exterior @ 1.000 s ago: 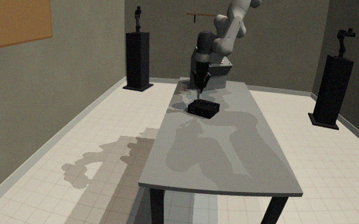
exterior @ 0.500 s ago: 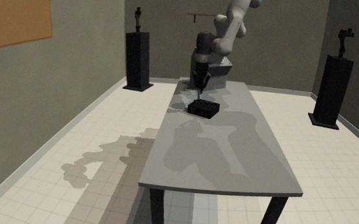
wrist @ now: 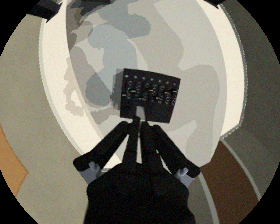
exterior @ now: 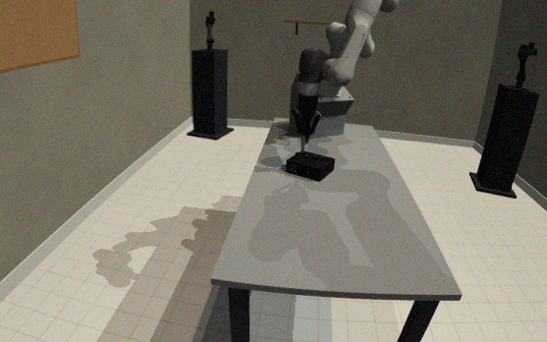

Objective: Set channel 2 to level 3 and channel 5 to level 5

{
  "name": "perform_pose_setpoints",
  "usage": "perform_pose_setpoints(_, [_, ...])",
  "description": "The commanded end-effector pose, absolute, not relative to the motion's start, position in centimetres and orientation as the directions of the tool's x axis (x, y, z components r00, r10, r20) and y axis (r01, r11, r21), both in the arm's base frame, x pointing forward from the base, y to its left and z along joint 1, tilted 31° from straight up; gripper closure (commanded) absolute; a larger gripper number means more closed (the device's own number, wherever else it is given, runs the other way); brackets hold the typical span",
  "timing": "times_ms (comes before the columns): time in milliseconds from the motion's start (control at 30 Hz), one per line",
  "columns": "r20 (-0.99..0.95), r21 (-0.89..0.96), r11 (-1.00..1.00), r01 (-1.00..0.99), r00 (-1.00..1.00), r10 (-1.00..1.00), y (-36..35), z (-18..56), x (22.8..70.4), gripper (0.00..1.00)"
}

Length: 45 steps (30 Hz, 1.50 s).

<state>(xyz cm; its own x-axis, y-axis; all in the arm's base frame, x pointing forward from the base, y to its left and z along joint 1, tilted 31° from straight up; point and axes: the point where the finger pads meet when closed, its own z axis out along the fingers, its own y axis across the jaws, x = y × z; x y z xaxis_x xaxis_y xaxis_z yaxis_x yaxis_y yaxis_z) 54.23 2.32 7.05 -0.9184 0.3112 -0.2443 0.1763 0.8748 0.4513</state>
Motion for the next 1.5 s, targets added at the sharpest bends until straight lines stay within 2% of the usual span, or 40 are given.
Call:
perform_pose_setpoints(0, [-0.246,0.454,0.875,0.17,-0.919,0.307,2.4,7.0,54.3,1.0])
perform_pose_setpoints(1467, [-0.246,0.454,0.875,0.17,-0.919,0.307,3.0,5.6,54.9,1.0])
